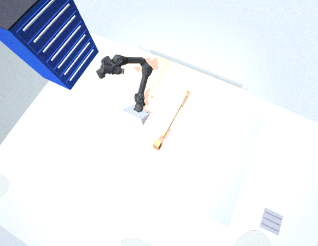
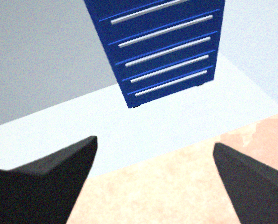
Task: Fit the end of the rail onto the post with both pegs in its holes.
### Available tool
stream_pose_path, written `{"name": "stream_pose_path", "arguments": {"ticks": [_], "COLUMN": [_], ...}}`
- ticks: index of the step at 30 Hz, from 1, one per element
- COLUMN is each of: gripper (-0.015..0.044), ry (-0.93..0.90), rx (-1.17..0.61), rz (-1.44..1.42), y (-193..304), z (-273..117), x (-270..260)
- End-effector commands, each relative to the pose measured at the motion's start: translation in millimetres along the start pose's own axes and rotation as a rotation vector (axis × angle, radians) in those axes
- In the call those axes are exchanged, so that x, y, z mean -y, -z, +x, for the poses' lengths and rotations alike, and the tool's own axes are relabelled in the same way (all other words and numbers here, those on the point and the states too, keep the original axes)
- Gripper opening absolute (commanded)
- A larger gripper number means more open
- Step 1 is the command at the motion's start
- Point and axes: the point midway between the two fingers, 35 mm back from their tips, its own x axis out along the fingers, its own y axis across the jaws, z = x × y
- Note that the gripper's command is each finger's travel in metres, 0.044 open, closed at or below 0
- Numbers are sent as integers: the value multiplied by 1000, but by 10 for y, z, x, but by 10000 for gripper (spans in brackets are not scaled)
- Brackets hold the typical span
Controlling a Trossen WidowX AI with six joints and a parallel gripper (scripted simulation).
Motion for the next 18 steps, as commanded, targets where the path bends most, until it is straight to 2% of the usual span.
{"name": "stream_pose_path", "arguments": {"ticks": [1, 2, 9, 18], "gripper": [426, 440, 440, 440], "ry": [-8, -33, -382, -830], "rx": [-3, -12, -52, 95], "rz": [-14, -58, -687, -1557], "y": [11, 45, 623, 1643], "z": [-14, -59, -792, -1887], "x": [-22, -86, -821, -1263]}}
